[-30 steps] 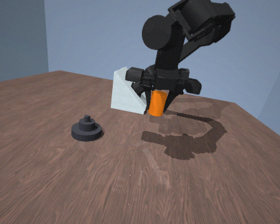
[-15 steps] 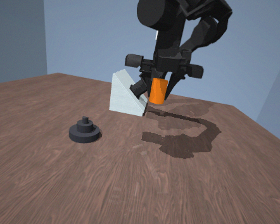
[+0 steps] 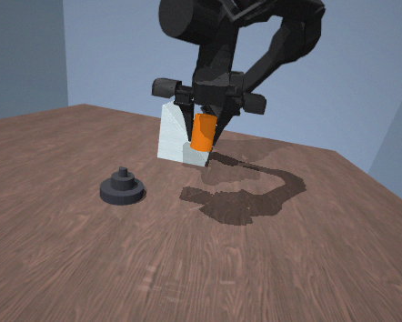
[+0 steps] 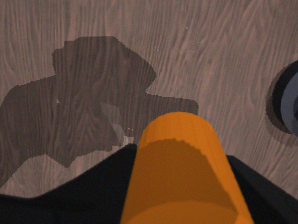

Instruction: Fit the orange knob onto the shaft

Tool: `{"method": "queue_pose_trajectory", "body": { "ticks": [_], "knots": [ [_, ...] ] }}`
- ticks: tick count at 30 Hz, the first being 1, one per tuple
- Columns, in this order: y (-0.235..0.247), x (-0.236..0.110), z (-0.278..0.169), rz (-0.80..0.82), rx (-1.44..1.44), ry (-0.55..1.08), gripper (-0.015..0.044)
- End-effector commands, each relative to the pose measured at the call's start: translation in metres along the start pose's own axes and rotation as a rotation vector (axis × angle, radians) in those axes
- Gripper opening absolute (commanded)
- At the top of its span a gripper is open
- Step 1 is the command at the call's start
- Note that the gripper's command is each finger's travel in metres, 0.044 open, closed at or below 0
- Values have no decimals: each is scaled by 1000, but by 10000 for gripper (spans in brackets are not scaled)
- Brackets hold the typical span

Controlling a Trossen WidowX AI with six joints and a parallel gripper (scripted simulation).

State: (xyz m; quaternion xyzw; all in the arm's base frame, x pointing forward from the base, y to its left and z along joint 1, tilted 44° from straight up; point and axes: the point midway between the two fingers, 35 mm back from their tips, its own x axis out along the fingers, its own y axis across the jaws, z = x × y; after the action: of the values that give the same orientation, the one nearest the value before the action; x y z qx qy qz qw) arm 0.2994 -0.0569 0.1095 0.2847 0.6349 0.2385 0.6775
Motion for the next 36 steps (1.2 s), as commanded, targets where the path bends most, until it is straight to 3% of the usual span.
{"method": "queue_pose_trajectory", "body": {
  "ticks": [1, 36],
  "knots": [
    [-15, 1, 4, -6, 2, -4, 0],
    [-123, 33, 10, -8, -5, -6, 0]
  ]
}}
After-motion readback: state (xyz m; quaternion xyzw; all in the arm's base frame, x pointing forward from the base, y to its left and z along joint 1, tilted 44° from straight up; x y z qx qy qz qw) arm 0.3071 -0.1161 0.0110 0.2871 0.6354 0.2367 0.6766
